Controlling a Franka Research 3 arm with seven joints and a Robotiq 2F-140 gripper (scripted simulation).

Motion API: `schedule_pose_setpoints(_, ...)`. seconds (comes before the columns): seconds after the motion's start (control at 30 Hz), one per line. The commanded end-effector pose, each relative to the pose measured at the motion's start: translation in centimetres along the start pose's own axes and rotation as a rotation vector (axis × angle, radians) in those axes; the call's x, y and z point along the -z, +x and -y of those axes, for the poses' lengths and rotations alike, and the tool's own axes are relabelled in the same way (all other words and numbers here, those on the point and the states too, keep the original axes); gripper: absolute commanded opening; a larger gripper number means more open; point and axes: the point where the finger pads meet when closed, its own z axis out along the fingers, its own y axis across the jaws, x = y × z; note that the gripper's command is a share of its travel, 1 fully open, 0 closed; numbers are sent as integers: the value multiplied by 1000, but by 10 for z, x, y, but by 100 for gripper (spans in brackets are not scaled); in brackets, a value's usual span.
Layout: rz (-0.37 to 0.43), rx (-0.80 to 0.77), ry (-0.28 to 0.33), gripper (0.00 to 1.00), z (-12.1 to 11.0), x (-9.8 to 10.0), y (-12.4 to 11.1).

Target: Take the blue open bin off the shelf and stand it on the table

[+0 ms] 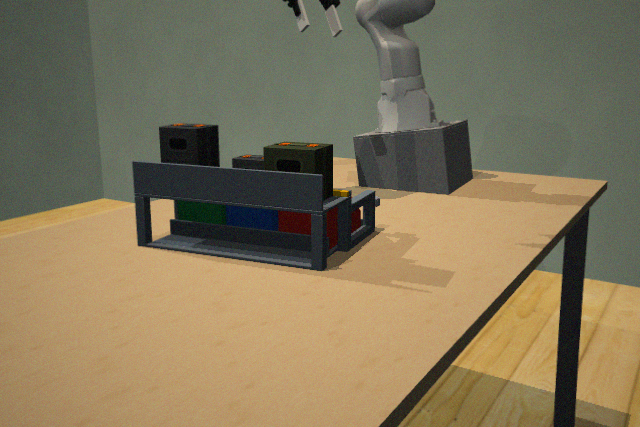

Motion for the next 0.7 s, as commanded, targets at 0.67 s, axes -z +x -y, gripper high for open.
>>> schedule_pose_setpoints(0.67, -75, -384, 150, 57, -8, 19, 2)
